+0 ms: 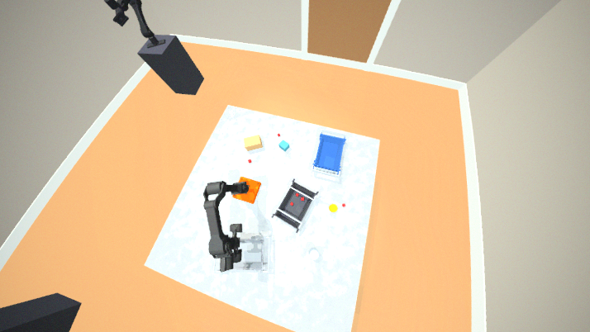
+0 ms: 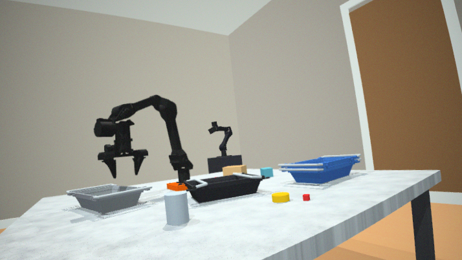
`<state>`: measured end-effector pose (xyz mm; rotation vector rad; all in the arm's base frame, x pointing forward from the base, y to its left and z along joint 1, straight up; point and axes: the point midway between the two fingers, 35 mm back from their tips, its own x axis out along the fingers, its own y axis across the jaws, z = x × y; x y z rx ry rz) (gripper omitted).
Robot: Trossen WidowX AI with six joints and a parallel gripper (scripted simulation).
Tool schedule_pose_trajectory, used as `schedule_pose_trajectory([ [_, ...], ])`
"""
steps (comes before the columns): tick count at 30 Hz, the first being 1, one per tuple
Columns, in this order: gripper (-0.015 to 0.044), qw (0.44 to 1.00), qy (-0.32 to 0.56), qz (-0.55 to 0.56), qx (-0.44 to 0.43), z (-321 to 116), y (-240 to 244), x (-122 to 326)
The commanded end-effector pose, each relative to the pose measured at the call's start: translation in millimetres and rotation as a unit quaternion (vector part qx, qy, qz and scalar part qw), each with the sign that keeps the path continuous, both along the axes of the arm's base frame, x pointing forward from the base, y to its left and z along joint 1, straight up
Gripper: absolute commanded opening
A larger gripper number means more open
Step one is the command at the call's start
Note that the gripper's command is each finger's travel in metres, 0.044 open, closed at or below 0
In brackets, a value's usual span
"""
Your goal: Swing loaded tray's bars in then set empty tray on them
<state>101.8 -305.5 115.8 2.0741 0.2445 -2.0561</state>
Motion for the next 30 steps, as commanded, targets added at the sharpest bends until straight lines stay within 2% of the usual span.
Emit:
schedule_pose_trajectory([
  [1,0.0440,1.000,0.001,-0.029,0.000,-2,2,-4],
  [8,0.0440,1.000,0.001,-0.029,0.000,-9,1,-4],
  [24,0.0440,1.000,0.001,-0.029,0.000,-80,-1,-3],
  [30,0.0440,1.000,0.001,-0.029,0.000,-87,-1,-3],
])
